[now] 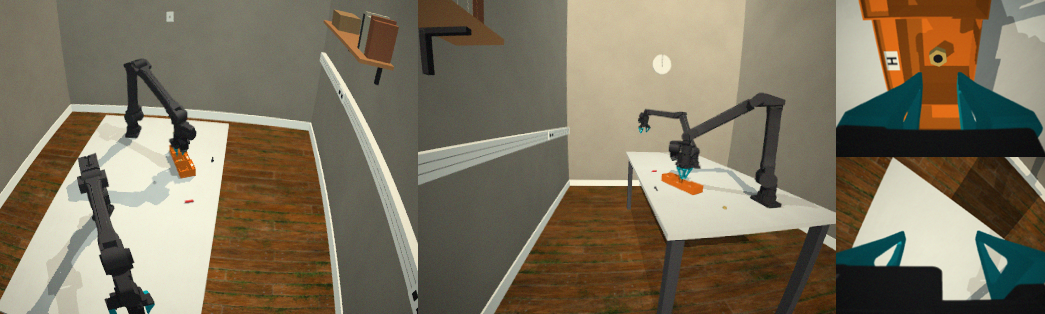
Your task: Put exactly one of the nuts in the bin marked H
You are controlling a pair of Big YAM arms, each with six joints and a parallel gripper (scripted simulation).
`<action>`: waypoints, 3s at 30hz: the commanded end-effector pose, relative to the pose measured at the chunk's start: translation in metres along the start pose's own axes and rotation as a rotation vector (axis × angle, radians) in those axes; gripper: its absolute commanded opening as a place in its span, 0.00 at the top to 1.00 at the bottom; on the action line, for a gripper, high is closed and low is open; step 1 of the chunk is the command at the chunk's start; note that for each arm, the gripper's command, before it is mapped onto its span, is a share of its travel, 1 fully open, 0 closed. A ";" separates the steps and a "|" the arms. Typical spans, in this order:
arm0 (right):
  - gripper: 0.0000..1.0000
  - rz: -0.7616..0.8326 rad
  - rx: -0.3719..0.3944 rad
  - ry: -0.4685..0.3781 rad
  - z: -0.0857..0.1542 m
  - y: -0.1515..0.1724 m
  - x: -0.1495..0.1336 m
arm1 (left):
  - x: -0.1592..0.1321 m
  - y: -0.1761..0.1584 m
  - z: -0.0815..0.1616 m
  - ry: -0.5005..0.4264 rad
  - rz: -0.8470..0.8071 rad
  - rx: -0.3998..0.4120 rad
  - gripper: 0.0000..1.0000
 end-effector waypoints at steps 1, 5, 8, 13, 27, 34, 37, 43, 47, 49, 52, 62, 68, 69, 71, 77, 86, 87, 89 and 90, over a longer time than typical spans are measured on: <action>0.00 -0.001 0.002 -0.015 0.008 -0.001 0.001 | 0.011 0.015 0.042 -0.055 0.002 0.046 0.70; 0.00 -0.001 0.002 -0.015 0.008 -0.001 0.001 | 0.012 0.015 0.040 -0.038 0.002 0.030 0.70; 0.00 -0.001 0.002 -0.015 0.008 -0.001 0.001 | 0.016 0.014 0.034 -0.028 0.002 0.020 0.70; 0.00 -0.001 0.002 -0.015 0.008 -0.001 0.001 | 0.014 0.012 0.062 -0.056 0.002 0.046 0.00; 0.00 -0.001 0.002 -0.015 0.008 -0.001 0.001 | 0.012 0.010 0.112 -0.058 0.002 0.048 0.00; 0.00 -0.001 0.002 -0.015 0.008 -0.001 0.001 | 0.011 0.009 0.137 -0.052 0.002 0.043 0.00; 0.00 -0.001 0.002 -0.015 0.008 -0.001 0.001 | 0.010 0.008 0.145 -0.058 0.002 0.049 0.00; 0.00 -0.001 0.002 -0.015 0.008 -0.001 0.001 | 0.009 0.007 0.169 -0.059 0.002 0.049 0.00; 0.00 -0.001 0.002 -0.015 0.008 -0.001 0.001 | 0.011 0.009 0.177 -0.044 0.002 0.035 0.00; 0.00 -0.001 0.002 -0.015 0.008 -0.001 0.001 | 0.009 0.007 0.189 -0.050 0.002 0.041 0.00; 0.00 -0.001 0.002 -0.015 0.008 -0.001 0.001 | 0.010 0.008 0.191 -0.046 0.002 0.037 0.00; 0.00 -0.001 0.002 -0.015 0.008 -0.001 0.001 | 0.007 0.006 0.179 -0.031 0.000 0.026 0.00; 0.00 -0.001 0.002 -0.015 0.008 -0.001 0.001 | 0.006 0.002 0.164 -0.006 0.002 0.000 0.00; 0.00 -0.001 0.002 -0.015 0.008 -0.001 0.001 | 0.006 0.002 0.164 -0.005 0.002 0.000 0.00; 0.00 -0.001 0.002 -0.015 0.008 -0.001 0.001 | 0.006 0.002 0.164 -0.005 0.002 0.000 0.00; 0.00 -0.001 0.002 -0.015 0.008 -0.001 0.001 | 0.006 0.001 0.163 -0.007 0.002 0.002 0.00; 0.00 -0.001 0.002 -0.015 0.008 -0.001 0.001 | 0.007 0.001 0.162 -0.010 0.001 0.004 0.00; 0.00 -0.001 0.002 -0.015 0.008 -0.001 0.001 | 0.007 0.001 0.162 -0.010 0.001 0.004 0.00; 0.00 -0.001 0.002 -0.015 0.008 -0.001 0.001 | 0.007 0.000 0.162 -0.009 0.000 0.003 0.00; 0.00 -0.001 0.002 -0.015 0.008 -0.001 0.001 | 0.008 0.000 0.162 -0.010 0.000 0.004 0.00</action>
Point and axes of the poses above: on each arm, the point where the finger pads meet when closed, its own z axis back along the fingers, its own y axis across the jaws, x = y × z, the point moved 9 cm from there along z, back along the fingers, and after that the axes turned 13 degrees about -z, right-handed, at the moved point
